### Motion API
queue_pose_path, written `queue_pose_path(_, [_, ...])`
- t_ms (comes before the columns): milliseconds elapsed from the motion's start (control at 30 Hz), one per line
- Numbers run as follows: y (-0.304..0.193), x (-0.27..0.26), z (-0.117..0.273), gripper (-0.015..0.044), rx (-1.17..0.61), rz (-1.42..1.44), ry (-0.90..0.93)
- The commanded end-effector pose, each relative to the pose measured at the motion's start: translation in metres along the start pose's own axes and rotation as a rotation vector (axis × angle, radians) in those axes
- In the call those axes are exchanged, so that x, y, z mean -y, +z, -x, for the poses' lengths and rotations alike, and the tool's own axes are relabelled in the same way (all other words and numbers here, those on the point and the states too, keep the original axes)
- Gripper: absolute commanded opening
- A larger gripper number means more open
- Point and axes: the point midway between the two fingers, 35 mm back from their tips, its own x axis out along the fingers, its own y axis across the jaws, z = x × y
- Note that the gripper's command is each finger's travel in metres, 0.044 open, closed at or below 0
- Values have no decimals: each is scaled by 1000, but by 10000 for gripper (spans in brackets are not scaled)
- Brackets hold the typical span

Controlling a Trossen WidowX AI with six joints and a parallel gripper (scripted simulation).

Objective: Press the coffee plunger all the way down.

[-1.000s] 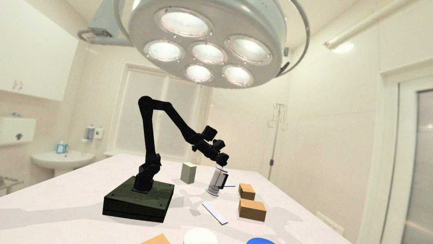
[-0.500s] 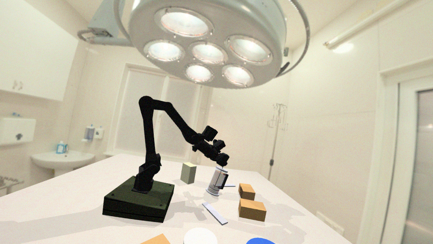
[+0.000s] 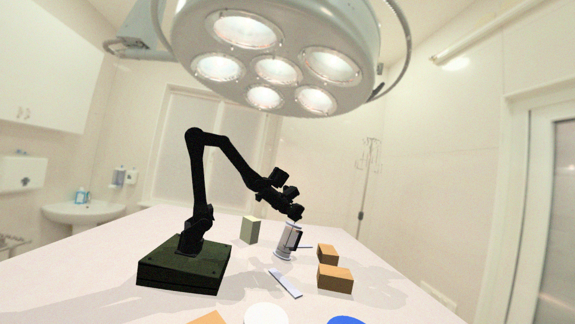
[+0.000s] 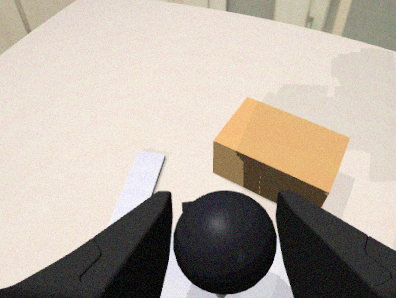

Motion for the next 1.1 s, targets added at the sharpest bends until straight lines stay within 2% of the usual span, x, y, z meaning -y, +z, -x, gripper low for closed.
queue_pose_path(0, [0, 0, 0, 250, -1, 0, 0])
queue_pose_path(233, [0, 0, 0, 434, -1, 0, 0])
queue_pose_path(467, [8, 0, 10, 440, -3, 1, 0])
queue_pose_path(733, [43, -1, 79, 440, -22, 0, 0])
queue_pose_path(1067, [41, -1, 79, 440, -22, 0, 0])
